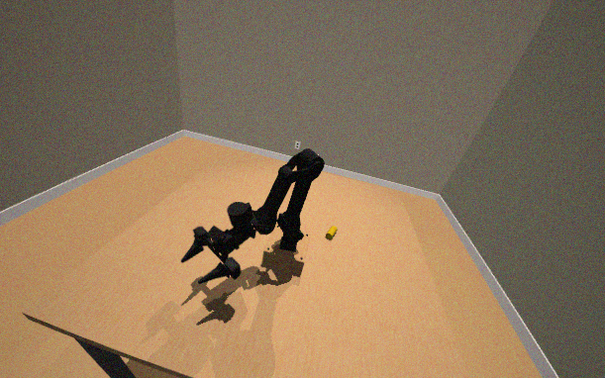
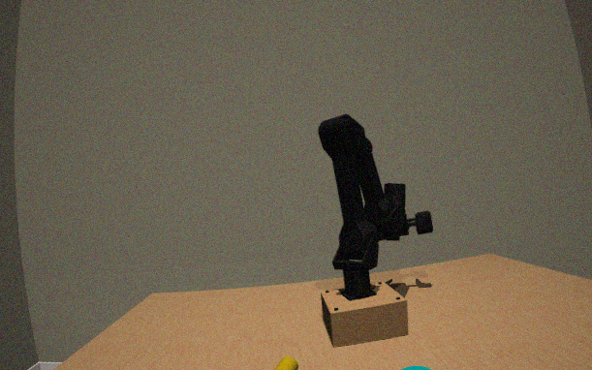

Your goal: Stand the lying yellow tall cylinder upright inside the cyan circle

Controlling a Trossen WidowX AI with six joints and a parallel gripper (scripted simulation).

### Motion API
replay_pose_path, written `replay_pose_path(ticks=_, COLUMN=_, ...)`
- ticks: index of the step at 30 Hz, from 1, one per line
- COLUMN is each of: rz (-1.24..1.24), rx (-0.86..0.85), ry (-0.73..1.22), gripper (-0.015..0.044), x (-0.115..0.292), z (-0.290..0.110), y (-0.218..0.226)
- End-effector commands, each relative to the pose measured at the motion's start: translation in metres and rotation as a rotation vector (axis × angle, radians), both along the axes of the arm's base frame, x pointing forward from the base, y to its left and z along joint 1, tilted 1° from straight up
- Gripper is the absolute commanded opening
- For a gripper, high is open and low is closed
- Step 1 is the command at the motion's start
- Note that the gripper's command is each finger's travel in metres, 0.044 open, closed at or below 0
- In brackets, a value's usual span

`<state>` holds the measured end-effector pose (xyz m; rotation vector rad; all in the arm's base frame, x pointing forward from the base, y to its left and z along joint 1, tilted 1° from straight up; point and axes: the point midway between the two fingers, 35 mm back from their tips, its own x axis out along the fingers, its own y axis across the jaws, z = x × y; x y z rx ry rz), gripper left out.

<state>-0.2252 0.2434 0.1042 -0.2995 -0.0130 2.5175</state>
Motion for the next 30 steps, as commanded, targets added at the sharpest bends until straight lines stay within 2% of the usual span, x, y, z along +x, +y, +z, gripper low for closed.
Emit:
replay_pose_path(ticks=1, rz=-0.005, rx=-0.001, ry=-0.001, gripper=0.0374, x=0.001, z=0.000, y=0.001)
replay_pose_path(ticks=4, rz=-0.077, rx=-0.022, ry=-0.020, gripper=0.0309, x=0.017, z=-0.004, y=0.019)
replay_pose_path(ticks=17, rz=-0.476, rx=-0.155, ry=-0.105, gripper=0.0309, x=0.127, z=-0.021, y=0.094)
replay_pose_path(ticks=30, rz=-0.863, rx=-0.323, ry=-0.149, gripper=0.0309, x=0.262, z=-0.035, y=0.115)
